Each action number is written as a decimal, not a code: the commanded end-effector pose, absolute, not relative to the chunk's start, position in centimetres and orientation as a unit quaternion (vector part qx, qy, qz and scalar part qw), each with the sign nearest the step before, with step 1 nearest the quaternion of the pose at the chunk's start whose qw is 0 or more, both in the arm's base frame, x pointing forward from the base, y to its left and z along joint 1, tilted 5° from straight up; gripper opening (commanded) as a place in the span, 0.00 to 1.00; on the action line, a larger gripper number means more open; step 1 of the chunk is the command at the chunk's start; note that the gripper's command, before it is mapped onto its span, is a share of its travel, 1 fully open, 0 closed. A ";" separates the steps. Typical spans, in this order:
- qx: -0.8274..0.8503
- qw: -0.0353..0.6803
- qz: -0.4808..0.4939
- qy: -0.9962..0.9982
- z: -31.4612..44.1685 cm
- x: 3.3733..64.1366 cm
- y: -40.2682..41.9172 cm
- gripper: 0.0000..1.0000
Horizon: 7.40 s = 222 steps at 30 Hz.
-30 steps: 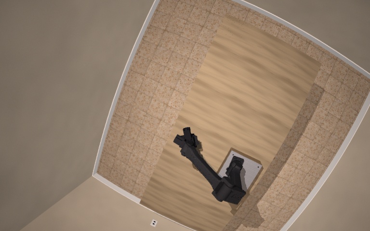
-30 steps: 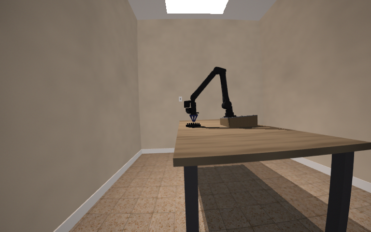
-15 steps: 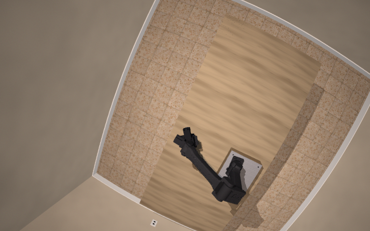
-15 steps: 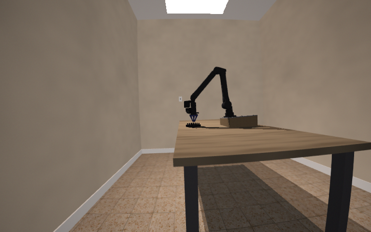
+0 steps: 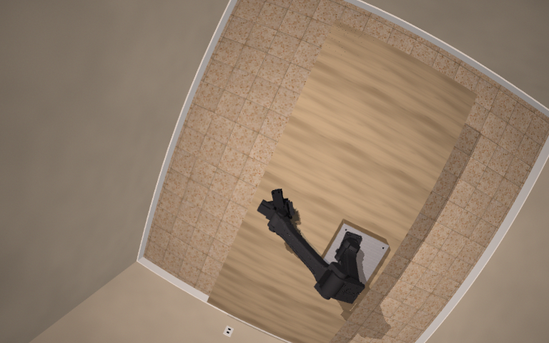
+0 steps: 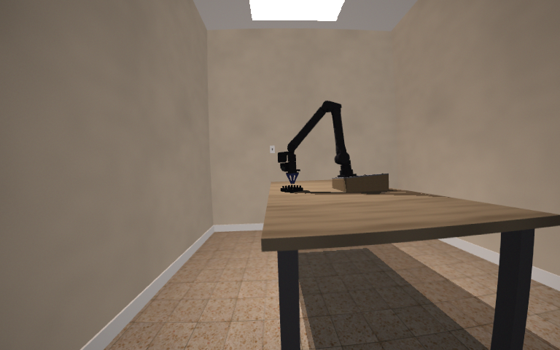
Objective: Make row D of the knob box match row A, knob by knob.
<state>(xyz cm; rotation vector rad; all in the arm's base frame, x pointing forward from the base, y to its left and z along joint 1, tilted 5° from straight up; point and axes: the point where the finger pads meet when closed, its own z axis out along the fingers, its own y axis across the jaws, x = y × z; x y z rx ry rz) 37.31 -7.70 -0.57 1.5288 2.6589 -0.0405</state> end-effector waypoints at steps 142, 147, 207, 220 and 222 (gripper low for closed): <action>0.477 0.040 -0.013 0.878 -2.3 37.7 -7.8 0.09; 0.458 0.040 -0.013 0.888 -2.3 37.7 -7.8 0.09; -0.104 0.027 -0.032 0.994 -2.3 37.8 -7.6 0.09; -0.214 0.023 -0.034 0.976 -2.3 37.8 -7.5 0.09; -0.220 0.023 -0.034 0.975 -2.3 37.8 -7.5 0.09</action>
